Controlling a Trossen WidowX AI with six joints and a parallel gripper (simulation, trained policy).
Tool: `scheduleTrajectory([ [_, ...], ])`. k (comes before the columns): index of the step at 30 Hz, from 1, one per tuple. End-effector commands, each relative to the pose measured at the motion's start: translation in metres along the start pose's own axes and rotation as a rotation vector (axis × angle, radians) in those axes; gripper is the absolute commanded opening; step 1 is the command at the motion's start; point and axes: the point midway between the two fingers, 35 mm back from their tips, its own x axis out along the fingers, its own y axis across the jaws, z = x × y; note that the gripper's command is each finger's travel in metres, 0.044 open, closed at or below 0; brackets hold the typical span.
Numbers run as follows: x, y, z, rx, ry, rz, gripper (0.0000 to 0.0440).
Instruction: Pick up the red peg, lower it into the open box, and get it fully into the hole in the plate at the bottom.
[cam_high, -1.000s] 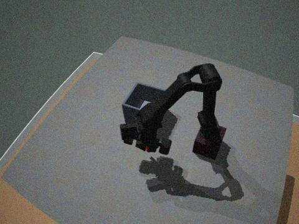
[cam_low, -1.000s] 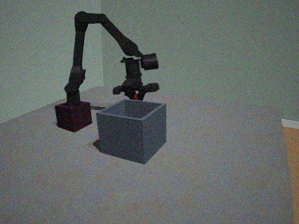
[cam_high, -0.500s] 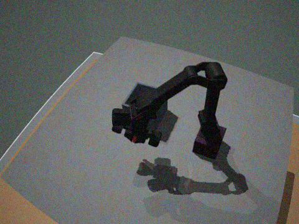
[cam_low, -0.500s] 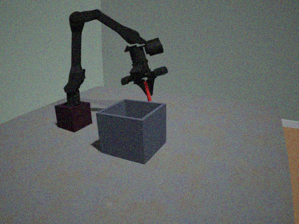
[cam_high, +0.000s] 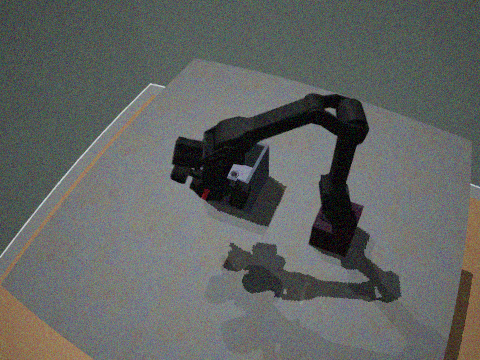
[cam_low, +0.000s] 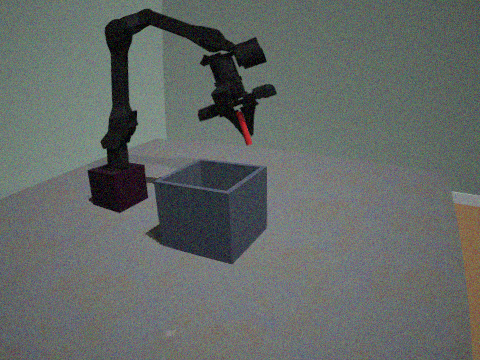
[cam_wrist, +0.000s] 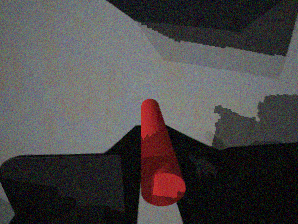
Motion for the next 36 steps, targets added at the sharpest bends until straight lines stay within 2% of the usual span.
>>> scheduleTrajectory([
  [1, -0.009, 0.009, 0.021, 0.007, -0.036, 0.012, 0.0],
  [19, -0.012, 0.002, 0.098, 0.055, -0.137, -0.095, 0.0],
  [36, 0.001, -0.014, 0.137, 0.062, -0.133, -0.211, 0.0004],
])
